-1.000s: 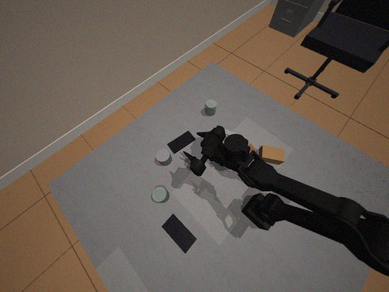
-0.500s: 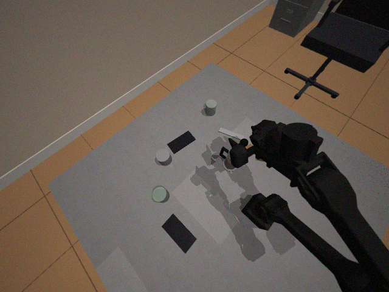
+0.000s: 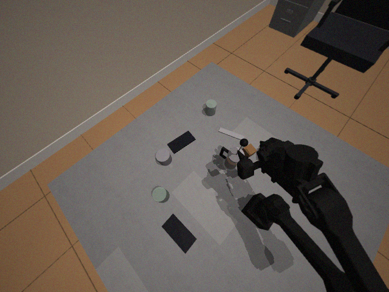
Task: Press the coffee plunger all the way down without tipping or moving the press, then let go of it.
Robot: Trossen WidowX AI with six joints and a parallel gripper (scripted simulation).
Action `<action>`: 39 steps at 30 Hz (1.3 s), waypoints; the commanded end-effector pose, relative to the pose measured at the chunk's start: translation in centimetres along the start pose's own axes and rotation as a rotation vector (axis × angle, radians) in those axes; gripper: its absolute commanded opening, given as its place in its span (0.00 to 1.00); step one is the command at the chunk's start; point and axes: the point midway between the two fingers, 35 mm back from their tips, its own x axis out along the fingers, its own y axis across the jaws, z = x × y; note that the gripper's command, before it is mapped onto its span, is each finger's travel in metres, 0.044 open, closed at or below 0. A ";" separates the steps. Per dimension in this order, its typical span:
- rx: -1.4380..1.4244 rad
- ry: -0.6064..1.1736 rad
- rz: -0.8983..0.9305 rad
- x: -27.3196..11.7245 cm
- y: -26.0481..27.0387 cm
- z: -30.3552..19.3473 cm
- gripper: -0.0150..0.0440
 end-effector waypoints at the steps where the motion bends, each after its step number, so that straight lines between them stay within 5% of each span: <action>1: 0.007 -0.021 -0.005 -0.1 -0.1 0.1 1.00; 29: 0.007 -0.024 -0.005 3.8 -0.1 0.1 1.00; 39: 0.007 -0.024 -0.005 3.8 -0.1 0.1 0.56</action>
